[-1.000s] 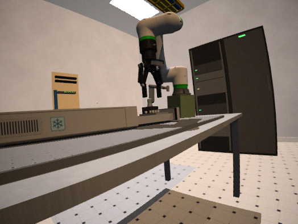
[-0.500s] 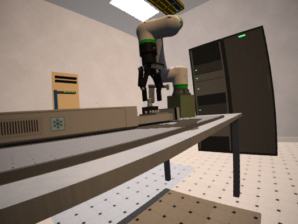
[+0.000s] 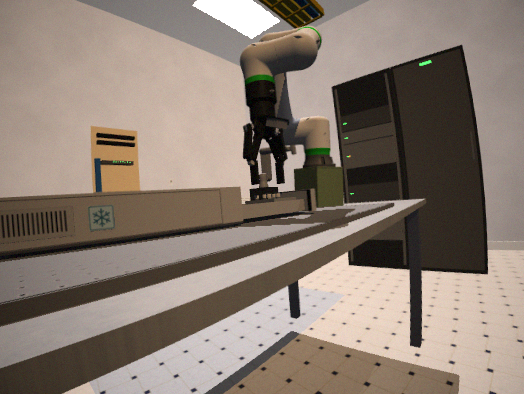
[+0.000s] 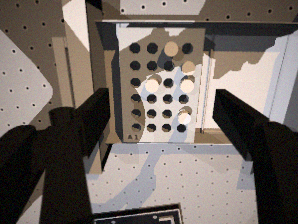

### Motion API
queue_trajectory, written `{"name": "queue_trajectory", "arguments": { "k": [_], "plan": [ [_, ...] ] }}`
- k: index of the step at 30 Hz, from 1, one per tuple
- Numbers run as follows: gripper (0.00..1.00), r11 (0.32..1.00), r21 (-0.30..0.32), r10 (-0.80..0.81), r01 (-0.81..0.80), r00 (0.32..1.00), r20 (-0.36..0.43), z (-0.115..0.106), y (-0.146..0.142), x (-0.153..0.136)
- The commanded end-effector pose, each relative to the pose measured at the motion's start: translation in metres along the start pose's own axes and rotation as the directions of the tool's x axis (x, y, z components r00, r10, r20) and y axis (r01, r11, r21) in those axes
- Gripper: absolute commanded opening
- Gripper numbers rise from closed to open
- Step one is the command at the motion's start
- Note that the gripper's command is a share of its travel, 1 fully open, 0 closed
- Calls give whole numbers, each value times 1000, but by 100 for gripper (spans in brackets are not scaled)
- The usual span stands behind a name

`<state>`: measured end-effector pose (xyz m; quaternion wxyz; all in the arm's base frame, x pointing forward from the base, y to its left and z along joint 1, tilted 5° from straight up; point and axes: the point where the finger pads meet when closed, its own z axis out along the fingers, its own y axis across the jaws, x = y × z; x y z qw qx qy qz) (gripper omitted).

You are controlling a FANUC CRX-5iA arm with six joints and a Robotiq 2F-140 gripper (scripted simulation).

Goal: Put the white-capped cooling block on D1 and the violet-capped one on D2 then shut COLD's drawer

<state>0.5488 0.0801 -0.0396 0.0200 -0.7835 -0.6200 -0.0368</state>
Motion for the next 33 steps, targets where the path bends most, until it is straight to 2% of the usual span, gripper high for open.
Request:
{"name": "queue_trajectory", "arguments": {
  "k": [1,15,33],
  "plan": [
    [66,1000,-2,0,0,1000,-1,1,1,0],
    [66,1000,-2,0,0,1000,-1,20,1,0],
    [66,1000,-2,0,0,1000,-1,30,1,0]
  ]
}}
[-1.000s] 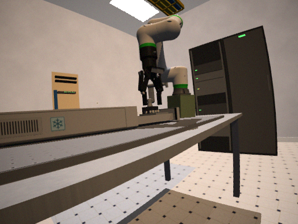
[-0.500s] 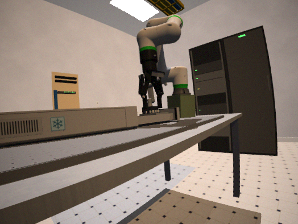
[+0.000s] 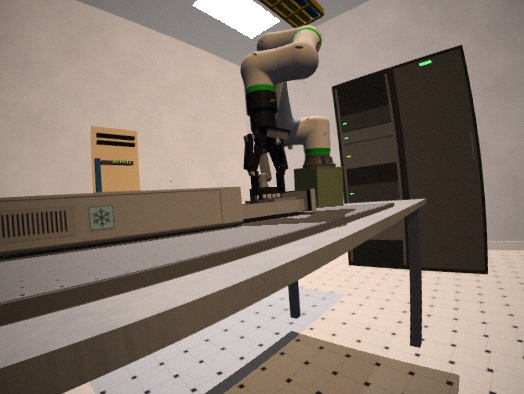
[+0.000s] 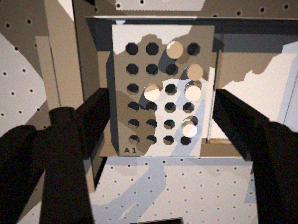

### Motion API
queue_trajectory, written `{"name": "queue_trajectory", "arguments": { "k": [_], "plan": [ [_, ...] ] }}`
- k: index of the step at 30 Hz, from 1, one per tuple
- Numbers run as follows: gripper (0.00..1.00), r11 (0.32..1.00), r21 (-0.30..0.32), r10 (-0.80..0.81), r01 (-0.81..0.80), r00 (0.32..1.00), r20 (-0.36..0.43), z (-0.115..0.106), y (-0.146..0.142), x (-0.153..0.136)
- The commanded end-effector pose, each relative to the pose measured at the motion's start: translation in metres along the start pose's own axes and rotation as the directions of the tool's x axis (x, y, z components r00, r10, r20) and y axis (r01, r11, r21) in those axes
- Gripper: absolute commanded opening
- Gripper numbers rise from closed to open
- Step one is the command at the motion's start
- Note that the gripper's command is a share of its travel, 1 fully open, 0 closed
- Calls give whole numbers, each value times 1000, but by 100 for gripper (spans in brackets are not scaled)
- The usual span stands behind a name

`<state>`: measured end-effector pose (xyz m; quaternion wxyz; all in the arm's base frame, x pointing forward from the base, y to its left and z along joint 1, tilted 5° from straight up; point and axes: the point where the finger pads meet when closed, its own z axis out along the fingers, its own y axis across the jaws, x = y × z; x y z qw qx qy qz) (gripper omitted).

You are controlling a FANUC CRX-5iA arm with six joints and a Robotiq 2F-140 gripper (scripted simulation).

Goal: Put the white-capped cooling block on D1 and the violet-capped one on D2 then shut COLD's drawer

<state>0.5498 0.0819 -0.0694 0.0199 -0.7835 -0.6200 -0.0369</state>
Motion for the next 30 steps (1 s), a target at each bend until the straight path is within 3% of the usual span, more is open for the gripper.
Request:
{"name": "queue_trajectory", "arguments": {
  "k": [1,16,30],
  "plan": [
    [66,1000,-2,0,0,1000,-1,1,1,0],
    [66,1000,-2,0,0,1000,-1,21,1,0],
    [66,1000,-2,0,0,1000,-1,25,1,0]
  ]
}}
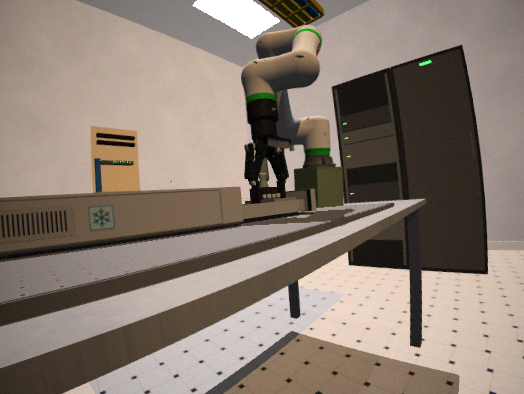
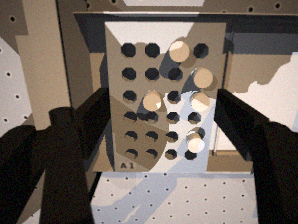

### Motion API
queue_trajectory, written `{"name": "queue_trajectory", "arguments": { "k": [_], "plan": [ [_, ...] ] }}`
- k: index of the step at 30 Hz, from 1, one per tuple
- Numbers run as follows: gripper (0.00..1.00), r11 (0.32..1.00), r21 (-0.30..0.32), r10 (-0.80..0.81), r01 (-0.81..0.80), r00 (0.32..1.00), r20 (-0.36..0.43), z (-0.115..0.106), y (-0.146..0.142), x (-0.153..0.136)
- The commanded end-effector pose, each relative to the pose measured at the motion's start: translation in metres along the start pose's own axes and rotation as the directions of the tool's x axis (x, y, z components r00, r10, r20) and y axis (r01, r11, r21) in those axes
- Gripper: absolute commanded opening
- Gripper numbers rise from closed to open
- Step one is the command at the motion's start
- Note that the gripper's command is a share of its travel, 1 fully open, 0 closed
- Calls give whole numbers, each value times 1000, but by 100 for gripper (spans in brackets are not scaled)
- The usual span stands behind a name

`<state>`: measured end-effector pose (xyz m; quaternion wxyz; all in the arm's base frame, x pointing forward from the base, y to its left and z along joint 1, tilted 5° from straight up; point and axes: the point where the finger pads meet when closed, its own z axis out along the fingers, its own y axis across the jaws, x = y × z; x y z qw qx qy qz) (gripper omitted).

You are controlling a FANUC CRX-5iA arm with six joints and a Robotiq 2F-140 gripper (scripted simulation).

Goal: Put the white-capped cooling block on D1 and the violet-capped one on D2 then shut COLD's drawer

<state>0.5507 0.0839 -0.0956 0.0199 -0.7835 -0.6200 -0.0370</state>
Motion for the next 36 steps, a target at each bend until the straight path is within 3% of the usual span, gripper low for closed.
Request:
{"name": "queue_trajectory", "arguments": {
  "k": [1,5,36],
  "plan": [
    [66,1000,-2,0,0,1000,-1,-1,1,0],
    [64,1000,-2,0,0,1000,-1,-1,1,0],
    [21,1000,-2,0,0,1000,-1,-1,1,0]
  ]
}}
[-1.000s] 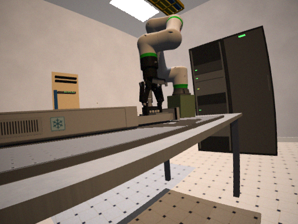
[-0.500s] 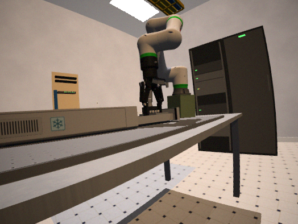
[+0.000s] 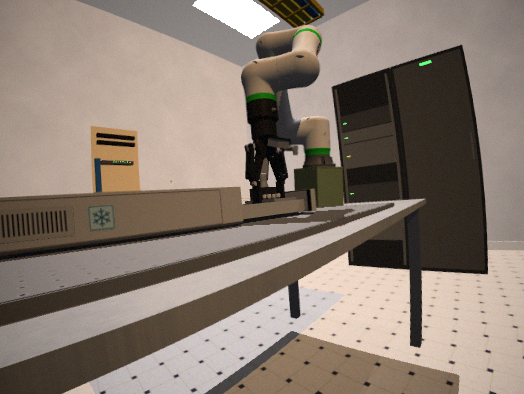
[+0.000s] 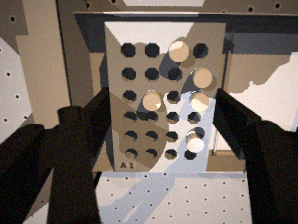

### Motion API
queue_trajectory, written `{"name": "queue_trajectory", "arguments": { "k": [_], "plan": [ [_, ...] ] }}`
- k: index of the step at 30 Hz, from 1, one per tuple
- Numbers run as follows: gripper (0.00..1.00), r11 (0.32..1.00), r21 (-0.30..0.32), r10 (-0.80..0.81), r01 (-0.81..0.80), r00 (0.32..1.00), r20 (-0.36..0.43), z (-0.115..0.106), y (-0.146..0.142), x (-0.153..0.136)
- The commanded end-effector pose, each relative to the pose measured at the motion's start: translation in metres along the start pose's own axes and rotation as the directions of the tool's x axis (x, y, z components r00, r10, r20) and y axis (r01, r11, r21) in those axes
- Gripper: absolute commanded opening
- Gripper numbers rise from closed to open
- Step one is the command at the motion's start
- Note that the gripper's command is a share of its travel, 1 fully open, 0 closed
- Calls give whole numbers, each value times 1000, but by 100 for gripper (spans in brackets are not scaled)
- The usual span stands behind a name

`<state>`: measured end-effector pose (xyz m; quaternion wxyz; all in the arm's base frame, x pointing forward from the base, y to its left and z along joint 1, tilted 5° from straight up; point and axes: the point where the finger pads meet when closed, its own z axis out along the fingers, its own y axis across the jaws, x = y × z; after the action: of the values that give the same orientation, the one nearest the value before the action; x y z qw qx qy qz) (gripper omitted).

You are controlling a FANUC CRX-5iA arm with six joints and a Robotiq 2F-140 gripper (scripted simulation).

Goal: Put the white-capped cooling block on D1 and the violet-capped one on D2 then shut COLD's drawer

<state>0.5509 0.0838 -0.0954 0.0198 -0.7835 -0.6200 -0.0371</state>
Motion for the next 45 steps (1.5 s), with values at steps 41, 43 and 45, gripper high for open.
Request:
{"name": "queue_trajectory", "arguments": {
  "k": [41,43,45],
  "plan": [
    [10,1000,-2,0,0,1000,-1,-2,1,0],
    [10,1000,-2,0,0,1000,-1,-2,1,0],
    [10,1000,-2,0,0,1000,-1,-3,1,0]
  ]
}}
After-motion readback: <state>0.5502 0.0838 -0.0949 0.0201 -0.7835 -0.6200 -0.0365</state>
